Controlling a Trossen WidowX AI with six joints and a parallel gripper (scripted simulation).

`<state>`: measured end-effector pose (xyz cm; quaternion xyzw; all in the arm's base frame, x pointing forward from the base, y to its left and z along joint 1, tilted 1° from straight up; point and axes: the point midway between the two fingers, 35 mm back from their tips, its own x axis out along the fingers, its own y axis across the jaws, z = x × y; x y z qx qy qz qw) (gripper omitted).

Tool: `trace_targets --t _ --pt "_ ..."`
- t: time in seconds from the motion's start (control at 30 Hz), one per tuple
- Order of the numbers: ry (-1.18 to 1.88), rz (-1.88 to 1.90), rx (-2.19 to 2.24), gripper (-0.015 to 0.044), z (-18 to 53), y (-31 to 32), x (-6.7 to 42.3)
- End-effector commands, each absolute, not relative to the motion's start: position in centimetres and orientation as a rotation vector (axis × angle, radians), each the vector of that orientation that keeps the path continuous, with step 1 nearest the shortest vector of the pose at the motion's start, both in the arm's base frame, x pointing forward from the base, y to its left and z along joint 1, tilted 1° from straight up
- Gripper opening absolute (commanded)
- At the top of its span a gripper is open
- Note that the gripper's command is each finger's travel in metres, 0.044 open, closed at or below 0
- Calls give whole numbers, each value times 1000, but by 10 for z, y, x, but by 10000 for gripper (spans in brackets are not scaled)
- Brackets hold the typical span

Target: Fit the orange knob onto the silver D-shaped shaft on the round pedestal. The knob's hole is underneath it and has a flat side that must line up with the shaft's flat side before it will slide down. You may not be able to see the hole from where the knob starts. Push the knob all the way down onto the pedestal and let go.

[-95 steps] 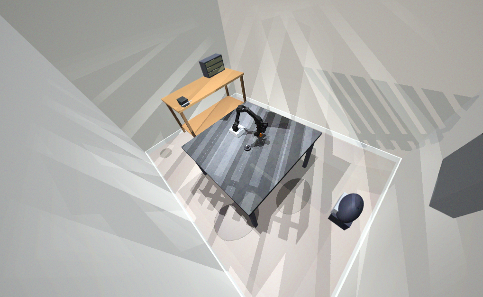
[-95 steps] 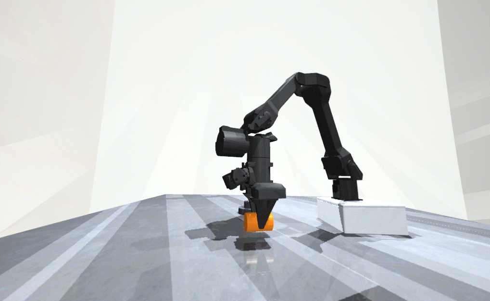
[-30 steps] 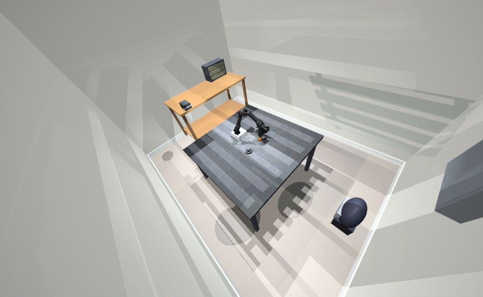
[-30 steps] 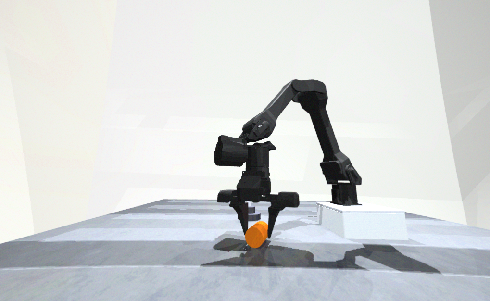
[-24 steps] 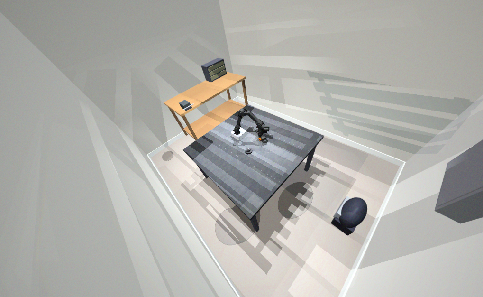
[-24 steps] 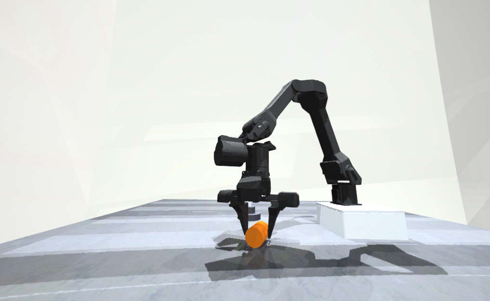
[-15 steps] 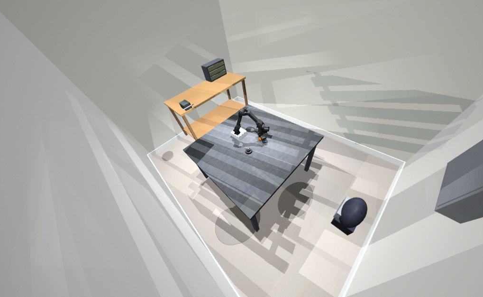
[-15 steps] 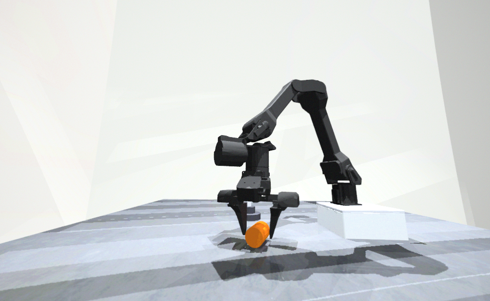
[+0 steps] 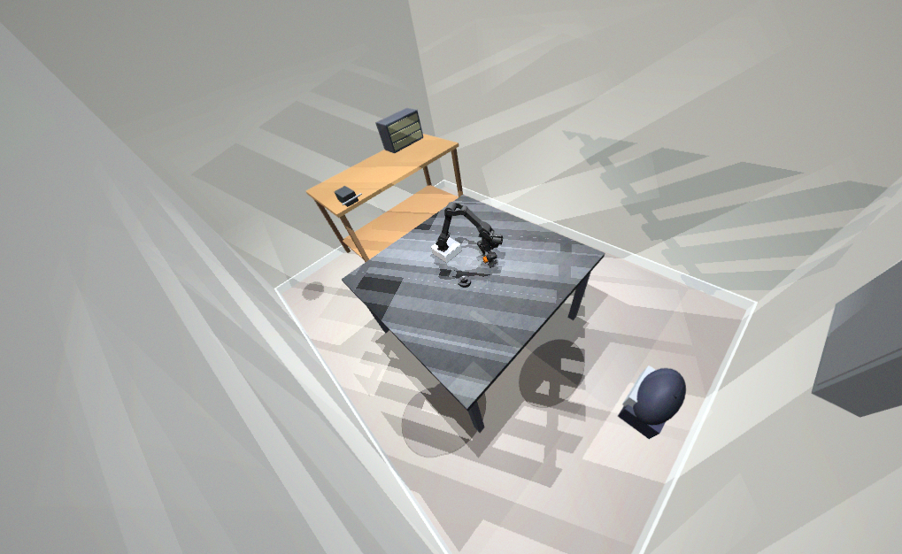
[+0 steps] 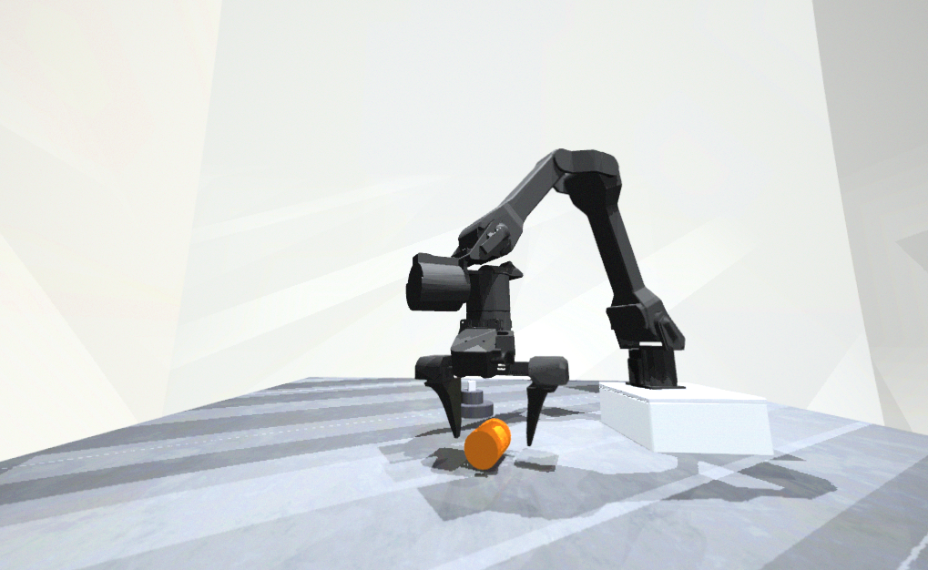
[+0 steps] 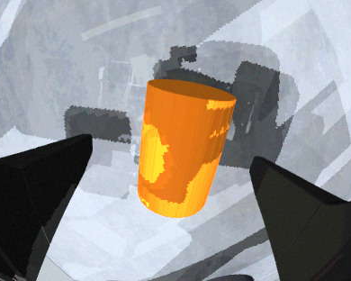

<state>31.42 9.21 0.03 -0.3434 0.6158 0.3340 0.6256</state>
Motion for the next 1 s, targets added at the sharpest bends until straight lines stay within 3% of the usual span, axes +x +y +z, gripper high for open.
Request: trace_targets --t 0.0,0.97 --pt "1388 759 -789 440 49 94 317" --pt "1385 760 -794 440 34 107 323"
